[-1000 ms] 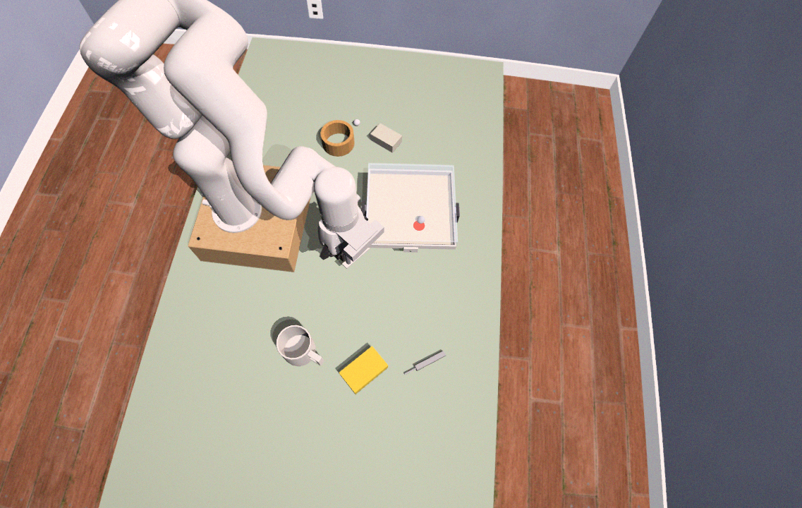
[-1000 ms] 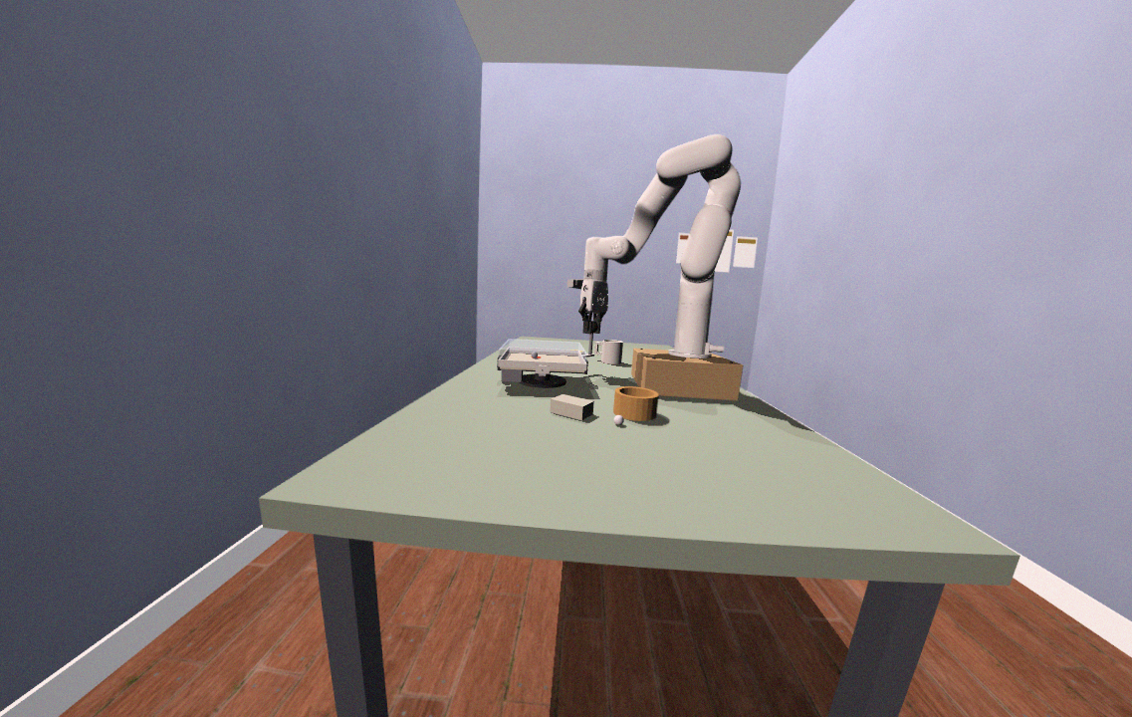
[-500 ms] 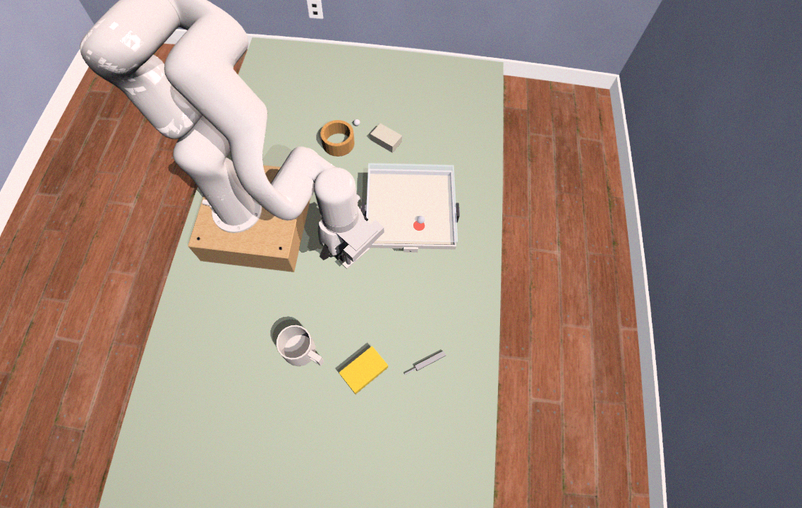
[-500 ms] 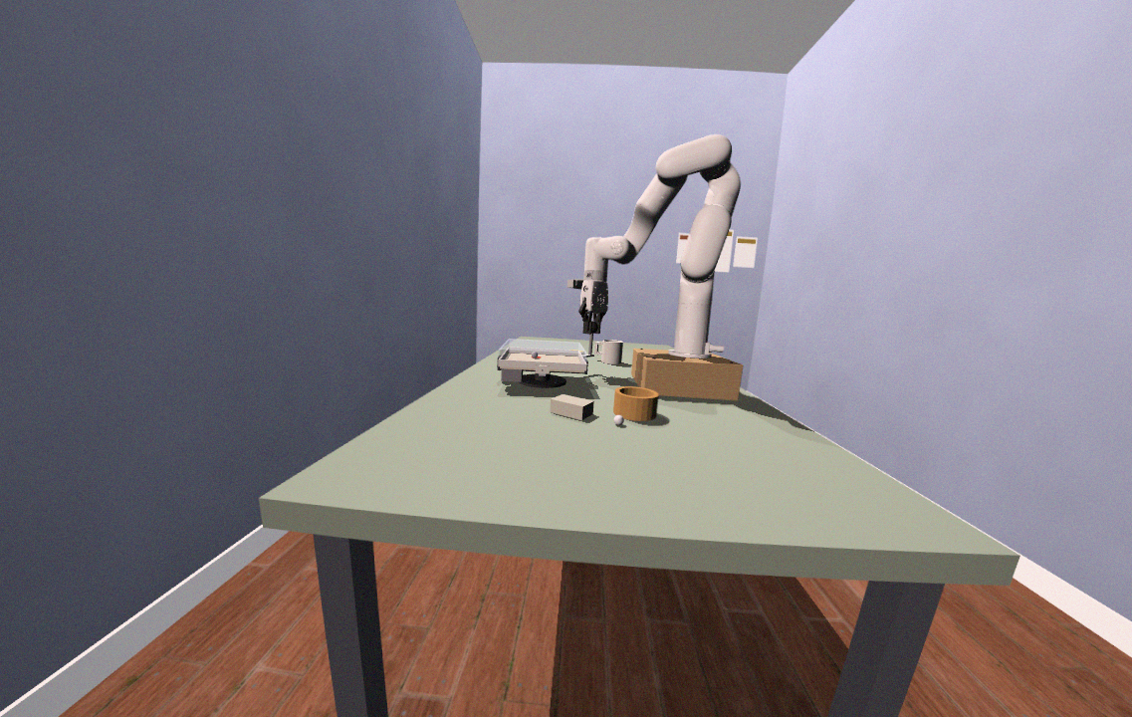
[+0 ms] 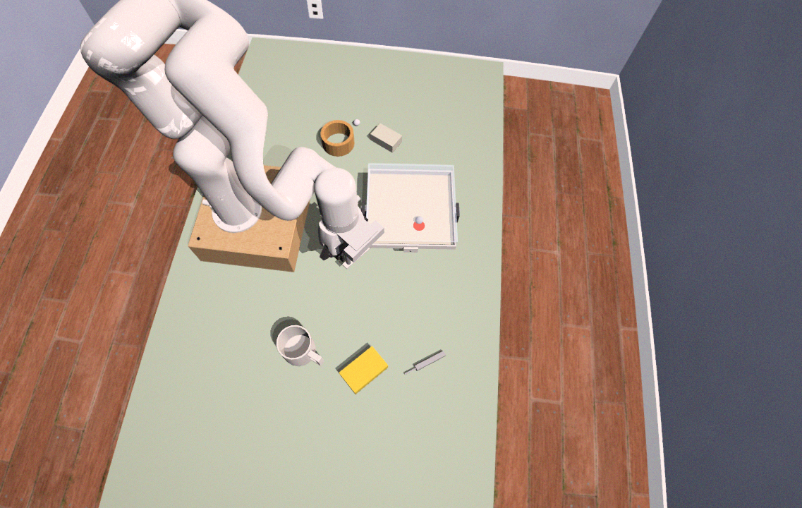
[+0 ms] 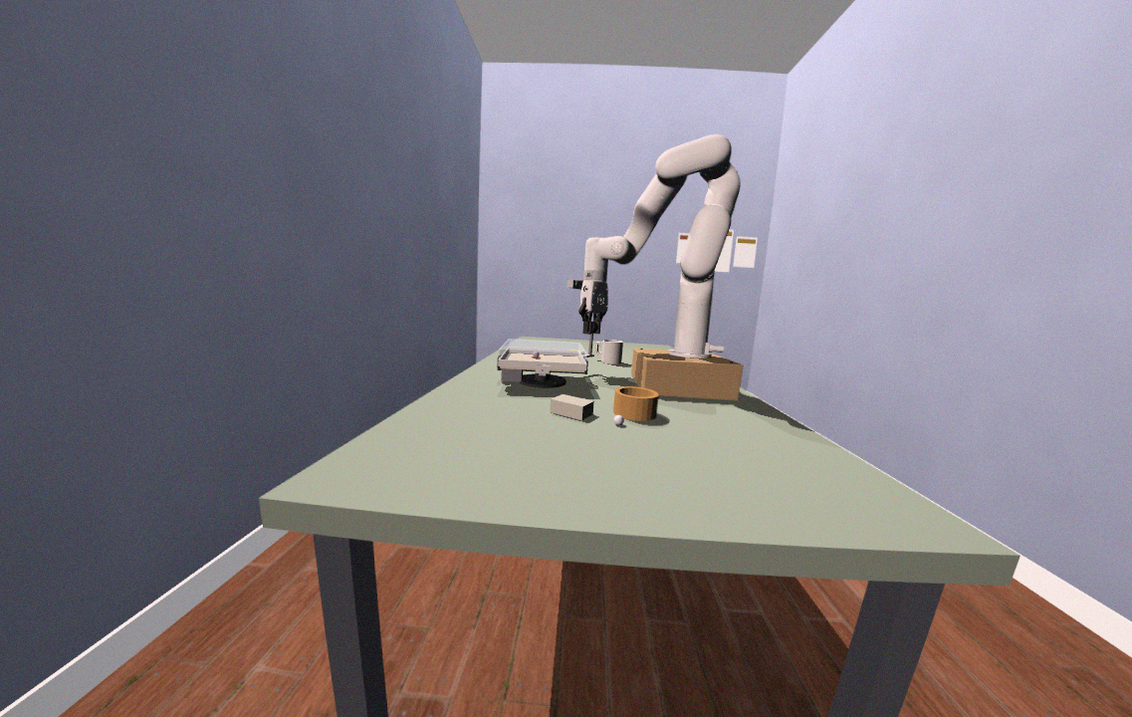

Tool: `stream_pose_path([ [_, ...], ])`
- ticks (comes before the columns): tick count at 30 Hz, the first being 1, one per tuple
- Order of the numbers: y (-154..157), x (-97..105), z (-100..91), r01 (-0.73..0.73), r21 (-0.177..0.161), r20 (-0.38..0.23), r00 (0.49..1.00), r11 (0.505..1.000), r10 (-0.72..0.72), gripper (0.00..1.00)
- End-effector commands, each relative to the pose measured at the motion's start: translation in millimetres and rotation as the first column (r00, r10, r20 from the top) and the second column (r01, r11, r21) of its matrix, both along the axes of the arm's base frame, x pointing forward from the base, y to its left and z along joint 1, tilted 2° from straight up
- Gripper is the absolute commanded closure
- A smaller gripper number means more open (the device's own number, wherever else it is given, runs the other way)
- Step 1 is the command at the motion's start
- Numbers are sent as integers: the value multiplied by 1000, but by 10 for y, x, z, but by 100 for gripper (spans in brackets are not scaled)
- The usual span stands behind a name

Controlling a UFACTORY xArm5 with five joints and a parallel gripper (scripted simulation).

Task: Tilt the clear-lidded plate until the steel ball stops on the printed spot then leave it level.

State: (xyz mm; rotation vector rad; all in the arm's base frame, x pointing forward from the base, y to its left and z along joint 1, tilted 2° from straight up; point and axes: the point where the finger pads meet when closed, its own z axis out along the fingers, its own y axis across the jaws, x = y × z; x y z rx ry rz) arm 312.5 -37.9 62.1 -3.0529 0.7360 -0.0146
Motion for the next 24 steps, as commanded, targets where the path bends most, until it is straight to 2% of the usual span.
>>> stream_pose_path([
  [1, -4, 18, 14, -1, -1, 5, 1000, 1000, 1, 100],
  [24, 3, 16, 24, -6, -1, 4, 1000, 1000, 6, 100],
])
